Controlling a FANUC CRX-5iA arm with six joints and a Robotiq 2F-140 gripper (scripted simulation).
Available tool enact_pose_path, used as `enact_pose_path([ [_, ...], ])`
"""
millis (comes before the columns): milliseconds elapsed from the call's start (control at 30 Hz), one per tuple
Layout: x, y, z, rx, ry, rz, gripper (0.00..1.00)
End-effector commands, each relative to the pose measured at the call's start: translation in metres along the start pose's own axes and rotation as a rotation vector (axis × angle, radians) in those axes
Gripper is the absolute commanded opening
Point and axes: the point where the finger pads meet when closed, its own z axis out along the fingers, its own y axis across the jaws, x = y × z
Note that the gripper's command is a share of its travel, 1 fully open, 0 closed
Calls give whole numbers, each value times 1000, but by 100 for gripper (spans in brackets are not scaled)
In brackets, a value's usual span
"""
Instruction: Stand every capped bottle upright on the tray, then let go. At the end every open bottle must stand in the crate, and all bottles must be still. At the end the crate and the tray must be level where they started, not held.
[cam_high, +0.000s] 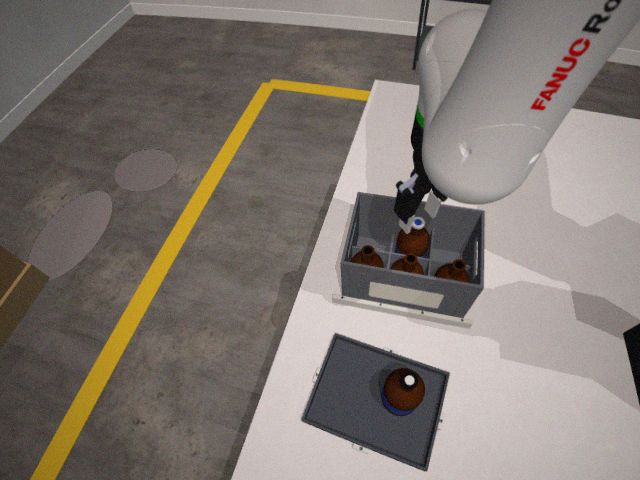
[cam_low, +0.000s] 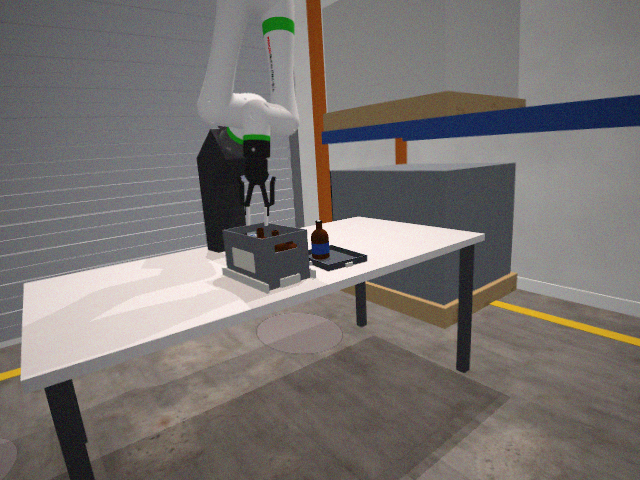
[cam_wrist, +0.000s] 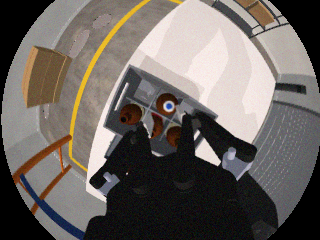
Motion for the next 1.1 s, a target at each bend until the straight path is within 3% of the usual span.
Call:
enact_pose_path([
  [0, 9, 9, 2, 51, -74, -3, 38],
  [200, 16, 17, 3, 63, -96, -5, 38],
  [233, 13, 14, 3, -20, 4, -1, 38],
  [700, 18, 19, 3, 63, -96, -5, 38],
  [767, 18, 19, 3, 63, -96, -5, 38],
  [800, 16, 17, 3, -28, -17, -2, 38],
  [1067, 17, 18, 3, 24, -62, -4, 38],
])
